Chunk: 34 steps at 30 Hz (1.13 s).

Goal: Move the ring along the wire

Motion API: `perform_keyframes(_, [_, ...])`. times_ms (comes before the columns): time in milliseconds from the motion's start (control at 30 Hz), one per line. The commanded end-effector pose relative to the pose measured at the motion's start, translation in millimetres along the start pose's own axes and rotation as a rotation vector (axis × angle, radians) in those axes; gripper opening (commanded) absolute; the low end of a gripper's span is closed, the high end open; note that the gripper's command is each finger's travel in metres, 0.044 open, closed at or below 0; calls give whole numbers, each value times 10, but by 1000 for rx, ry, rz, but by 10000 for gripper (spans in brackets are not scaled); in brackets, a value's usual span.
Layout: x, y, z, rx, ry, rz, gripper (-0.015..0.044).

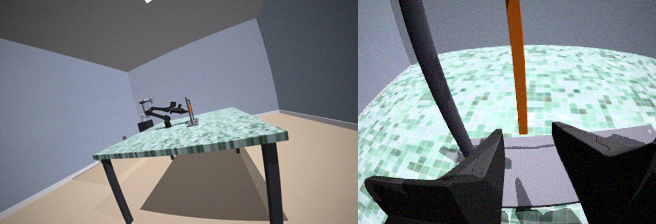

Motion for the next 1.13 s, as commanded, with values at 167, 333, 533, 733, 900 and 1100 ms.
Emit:
perform_keyframes(167, [307, 0, 1, 0, 3, 1, 344])
perform_keyframes(333, [446, -7, 29, 0, 4, 1, 440])
perform_keyframes(533, [446, -7, 29, 0, 4, 1, 440])
perform_keyframes(733, [446, -7, 29, 0, 4, 1, 440])
perform_keyframes(900, [446, -7, 29, 0, 4, 1, 440])
perform_keyframes(1100, [446, -7, 29, 0, 4, 1, 440])
Point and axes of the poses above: the point midway between the two fingers, 35 mm back from their tips, its own x axis back along the fingers, its own y axis across the jaws, z = x × y, the point moved 10 cm from there along x, back along the fingers, and after that the axes turned 12 degrees about -x, right-handed, at the moved point
